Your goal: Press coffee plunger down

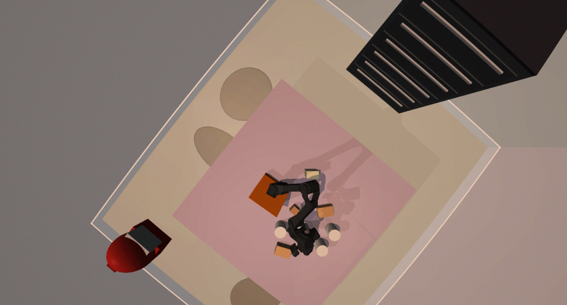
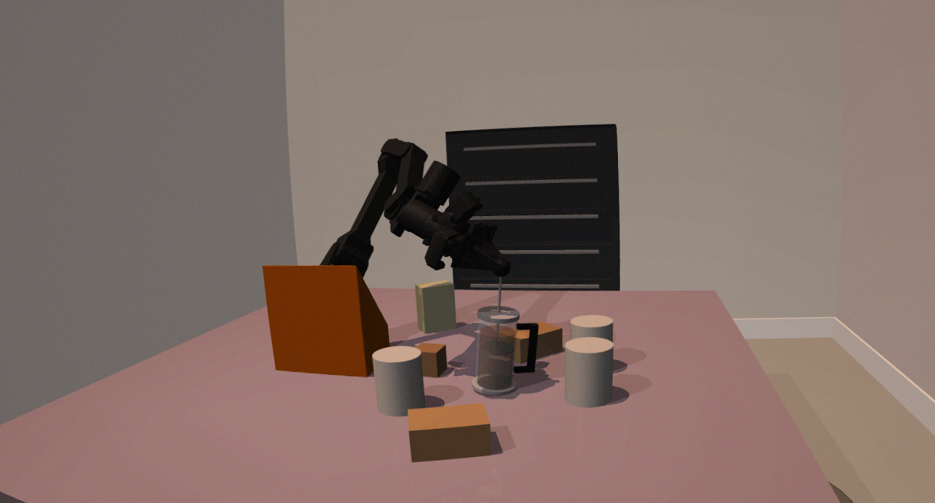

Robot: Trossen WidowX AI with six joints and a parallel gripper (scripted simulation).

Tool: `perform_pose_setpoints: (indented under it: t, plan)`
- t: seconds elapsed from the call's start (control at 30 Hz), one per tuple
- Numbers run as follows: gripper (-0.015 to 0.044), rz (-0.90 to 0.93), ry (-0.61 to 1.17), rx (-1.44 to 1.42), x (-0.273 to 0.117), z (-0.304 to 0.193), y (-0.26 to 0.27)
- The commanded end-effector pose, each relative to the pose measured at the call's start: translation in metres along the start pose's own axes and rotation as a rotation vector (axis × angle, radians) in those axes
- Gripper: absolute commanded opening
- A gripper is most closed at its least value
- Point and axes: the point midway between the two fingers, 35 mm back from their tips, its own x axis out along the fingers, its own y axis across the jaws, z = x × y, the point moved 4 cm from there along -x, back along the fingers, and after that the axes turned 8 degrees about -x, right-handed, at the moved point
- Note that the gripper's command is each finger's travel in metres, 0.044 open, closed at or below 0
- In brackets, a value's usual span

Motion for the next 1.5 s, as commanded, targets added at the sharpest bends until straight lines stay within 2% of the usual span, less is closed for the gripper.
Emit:
perform_pose_setpoints:
  t: [0.0, 0.57, 1.47]
  plan:
    - [0.0122, 0.008, 0.066, 0.033, 0.008, -0.027, 0.003]
    - [0.0122, 0.012, 0.062, 0.035, 0.027, -0.039, 0.007]
    - [0.0122, 0.013, 0.061, 0.035, 0.032, -0.035, 0.004]
